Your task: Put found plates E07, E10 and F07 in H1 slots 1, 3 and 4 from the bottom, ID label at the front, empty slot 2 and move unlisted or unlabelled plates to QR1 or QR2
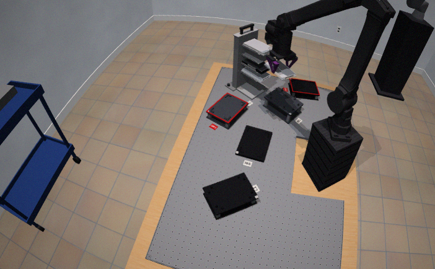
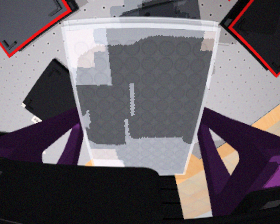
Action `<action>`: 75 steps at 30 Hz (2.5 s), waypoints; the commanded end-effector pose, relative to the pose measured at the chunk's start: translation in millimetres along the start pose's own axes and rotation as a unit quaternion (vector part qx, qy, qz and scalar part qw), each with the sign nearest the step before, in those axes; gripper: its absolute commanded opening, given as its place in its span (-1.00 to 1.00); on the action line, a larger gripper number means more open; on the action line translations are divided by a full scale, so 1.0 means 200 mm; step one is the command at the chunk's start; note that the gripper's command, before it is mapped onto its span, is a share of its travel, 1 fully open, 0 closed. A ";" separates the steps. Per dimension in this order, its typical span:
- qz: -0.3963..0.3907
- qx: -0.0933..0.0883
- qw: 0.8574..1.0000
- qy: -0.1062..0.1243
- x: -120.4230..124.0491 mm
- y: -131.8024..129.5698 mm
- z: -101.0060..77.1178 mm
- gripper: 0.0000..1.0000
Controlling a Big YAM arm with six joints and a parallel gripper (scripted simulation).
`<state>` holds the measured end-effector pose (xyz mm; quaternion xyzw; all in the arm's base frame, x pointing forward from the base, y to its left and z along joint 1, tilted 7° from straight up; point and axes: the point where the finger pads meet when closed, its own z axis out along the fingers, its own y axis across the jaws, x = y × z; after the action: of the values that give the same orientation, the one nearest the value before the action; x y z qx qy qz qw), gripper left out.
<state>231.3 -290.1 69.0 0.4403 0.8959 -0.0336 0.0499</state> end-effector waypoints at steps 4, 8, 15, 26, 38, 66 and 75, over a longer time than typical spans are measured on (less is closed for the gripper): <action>0.105 -0.003 0.994 -0.022 -0.15 0.11 -0.09 0.72; 0.128 -0.004 0.992 -0.022 -0.16 0.14 -0.09 0.72; 0.209 -0.007 0.978 -0.021 -0.20 0.26 -0.09 0.72; 0.310 -0.010 0.950 -0.020 -0.25 0.41 -0.09 0.72; 0.440 -0.014 0.898 -0.017 -0.31 0.61 -0.09 0.72; 0.534 -0.017 0.845 -0.013 -0.44 1.00 -0.09 0.72; 0.539 -0.025 0.842 -0.018 -0.49 1.09 -0.13 0.72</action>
<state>441.8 -221.3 73.9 0.8454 0.5308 -0.0021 0.0602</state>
